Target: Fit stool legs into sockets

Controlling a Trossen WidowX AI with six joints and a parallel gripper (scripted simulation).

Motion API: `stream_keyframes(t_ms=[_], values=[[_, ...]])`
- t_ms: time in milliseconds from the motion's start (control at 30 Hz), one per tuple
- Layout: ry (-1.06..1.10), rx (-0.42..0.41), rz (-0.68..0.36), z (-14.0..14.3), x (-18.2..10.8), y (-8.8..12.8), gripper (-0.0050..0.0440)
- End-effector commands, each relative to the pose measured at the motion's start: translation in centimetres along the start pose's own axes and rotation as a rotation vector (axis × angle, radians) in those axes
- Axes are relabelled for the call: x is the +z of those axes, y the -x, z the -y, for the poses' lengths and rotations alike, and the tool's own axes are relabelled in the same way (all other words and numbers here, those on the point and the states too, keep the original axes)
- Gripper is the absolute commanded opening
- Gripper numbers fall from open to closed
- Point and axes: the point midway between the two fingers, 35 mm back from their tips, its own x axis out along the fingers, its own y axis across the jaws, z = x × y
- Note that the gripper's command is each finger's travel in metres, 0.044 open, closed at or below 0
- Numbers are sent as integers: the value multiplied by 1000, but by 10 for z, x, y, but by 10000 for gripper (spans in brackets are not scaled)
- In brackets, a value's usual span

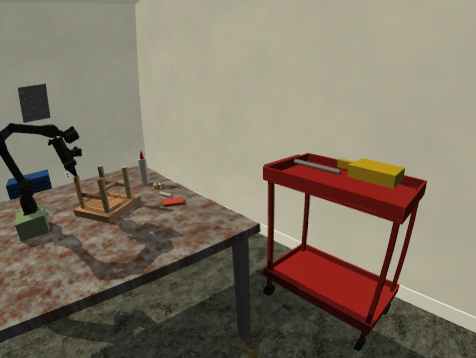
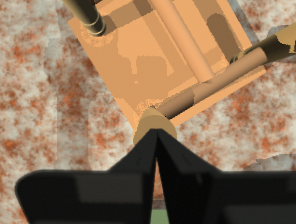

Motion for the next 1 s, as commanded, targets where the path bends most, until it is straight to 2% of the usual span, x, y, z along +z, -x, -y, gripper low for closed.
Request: stream_keyframes(t_ms=[0,767,833,967], values=[[1,-4,-31,0,-1,-5,0],[-1,1,7,0,9,28,0],[5,3,-1,-1,9,24,0],[50,15,-12,-15,45,26,0]])
